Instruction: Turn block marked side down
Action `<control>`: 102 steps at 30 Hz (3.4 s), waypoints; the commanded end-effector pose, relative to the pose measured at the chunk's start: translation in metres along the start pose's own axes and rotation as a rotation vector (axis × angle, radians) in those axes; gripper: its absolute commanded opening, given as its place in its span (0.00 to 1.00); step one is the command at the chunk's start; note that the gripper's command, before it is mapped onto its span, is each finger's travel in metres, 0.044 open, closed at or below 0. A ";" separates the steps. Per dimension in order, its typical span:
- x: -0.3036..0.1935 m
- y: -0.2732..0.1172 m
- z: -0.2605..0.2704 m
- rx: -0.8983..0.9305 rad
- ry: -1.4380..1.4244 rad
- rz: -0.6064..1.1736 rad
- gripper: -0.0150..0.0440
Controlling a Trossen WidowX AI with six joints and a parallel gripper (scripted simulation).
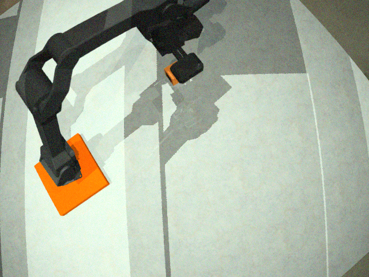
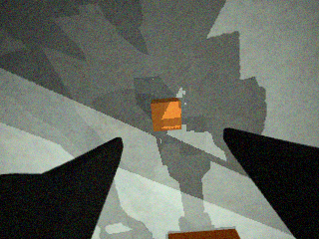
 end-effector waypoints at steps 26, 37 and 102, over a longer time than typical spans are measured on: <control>0.001 0.058 0.002 -0.003 -0.003 0.043 1.00; 0.000 0.076 0.002 -0.003 -0.003 0.043 1.00; -0.003 0.059 0.002 0.057 -0.008 -0.234 0.25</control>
Point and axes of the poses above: the point midway between the two fingers, 35 mm back from their tips, its own y axis out along the fingers, its own z axis across the jaws, x = y × z, the point moved 2 cm from there along -y, back along the fingers, and after that the axes turned 13 degrees about y, right-handed, at the moved point
